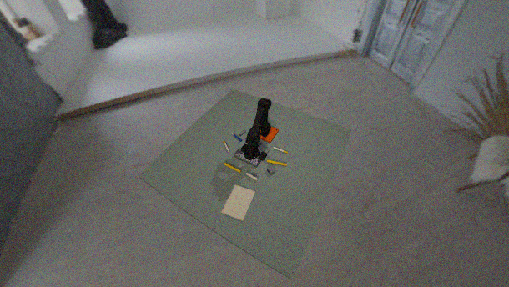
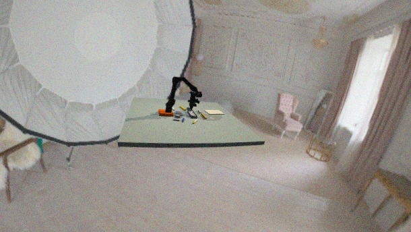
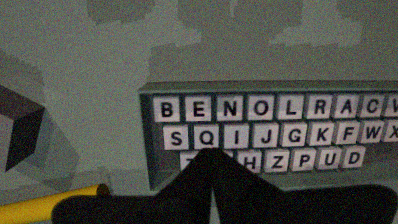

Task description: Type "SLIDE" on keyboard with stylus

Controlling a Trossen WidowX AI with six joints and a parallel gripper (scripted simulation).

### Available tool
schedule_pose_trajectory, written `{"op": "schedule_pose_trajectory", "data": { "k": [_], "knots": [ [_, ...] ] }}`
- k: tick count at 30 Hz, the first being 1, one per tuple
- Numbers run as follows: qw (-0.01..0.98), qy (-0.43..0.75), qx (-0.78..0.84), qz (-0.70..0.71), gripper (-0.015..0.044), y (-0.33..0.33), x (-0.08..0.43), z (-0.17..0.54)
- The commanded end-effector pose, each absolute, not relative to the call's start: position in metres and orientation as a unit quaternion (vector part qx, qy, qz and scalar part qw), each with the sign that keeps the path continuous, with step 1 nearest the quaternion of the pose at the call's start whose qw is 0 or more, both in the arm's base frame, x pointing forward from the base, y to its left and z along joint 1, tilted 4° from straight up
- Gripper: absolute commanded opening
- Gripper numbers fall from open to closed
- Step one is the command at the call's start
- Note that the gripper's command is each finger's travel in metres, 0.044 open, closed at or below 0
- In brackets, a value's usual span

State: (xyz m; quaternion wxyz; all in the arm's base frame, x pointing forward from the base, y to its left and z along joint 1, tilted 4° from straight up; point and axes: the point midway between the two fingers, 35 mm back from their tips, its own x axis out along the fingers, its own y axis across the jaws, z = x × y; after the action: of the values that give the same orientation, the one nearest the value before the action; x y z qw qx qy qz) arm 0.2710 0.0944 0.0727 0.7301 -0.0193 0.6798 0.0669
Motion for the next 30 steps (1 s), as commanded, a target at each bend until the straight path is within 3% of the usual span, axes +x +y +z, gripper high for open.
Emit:
{"op": "schedule_pose_trajectory", "data": {
  "k": [1,4,15,21,30],
  "knots": [
    [0.729,0.681,-0.017,0.063,0.0,0.065,0.276,0.071],
    [0.729,0.681,-0.018,0.062,0.0,0.034,0.277,0.069],
    [0.729,0.681,-0.018,0.062,0.0,0.029,0.278,0.069],
    [0.729,0.681,-0.02,0.06,0.0,-0.033,0.285,0.065],
    [0.729,0.681,-0.02,0.06,0.0,-0.036,0.285,0.065]
  ]
}}
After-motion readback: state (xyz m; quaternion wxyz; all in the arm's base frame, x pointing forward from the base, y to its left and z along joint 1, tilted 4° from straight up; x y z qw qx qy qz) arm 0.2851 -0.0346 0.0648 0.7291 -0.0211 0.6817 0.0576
